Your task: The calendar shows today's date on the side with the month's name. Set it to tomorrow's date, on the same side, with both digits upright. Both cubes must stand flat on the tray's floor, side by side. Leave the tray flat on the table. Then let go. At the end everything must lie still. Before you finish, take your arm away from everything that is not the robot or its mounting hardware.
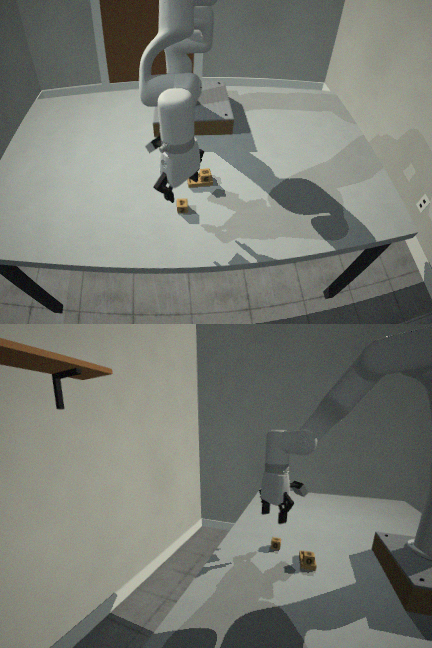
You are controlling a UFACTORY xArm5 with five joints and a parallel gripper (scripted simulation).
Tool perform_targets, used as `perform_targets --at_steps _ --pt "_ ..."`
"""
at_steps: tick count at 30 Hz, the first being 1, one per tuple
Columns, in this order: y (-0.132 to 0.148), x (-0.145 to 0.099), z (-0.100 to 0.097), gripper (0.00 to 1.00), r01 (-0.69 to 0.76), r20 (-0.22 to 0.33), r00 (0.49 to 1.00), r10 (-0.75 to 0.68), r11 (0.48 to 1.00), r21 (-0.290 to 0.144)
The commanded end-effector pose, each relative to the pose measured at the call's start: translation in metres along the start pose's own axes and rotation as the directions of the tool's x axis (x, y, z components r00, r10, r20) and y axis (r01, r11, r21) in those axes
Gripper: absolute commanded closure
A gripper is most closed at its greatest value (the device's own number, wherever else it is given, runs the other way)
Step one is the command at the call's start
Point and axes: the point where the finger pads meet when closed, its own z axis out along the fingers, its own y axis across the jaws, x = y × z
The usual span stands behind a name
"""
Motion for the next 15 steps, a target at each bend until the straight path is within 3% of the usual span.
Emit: perform_targets --at_steps 1,10,13,15 --pt "-0.0029 -0.0029 -0.0018 0.0 0.173 0.002 0.985 -0.173 0.985 0.002" --pt "-0.0061 -0.0061 -0.0024 0.0 0.433 0.001 0.901 -0.433 0.901 0.003" --pt "-0.0061 -0.0061 -0.0024 0.0 0.433 0.001 0.901 -0.433 0.901 0.003" --pt "-0.0076 -0.0077 -0.0027 0.0 0.548 0.001 0.836 -0.548 0.836 0.003"
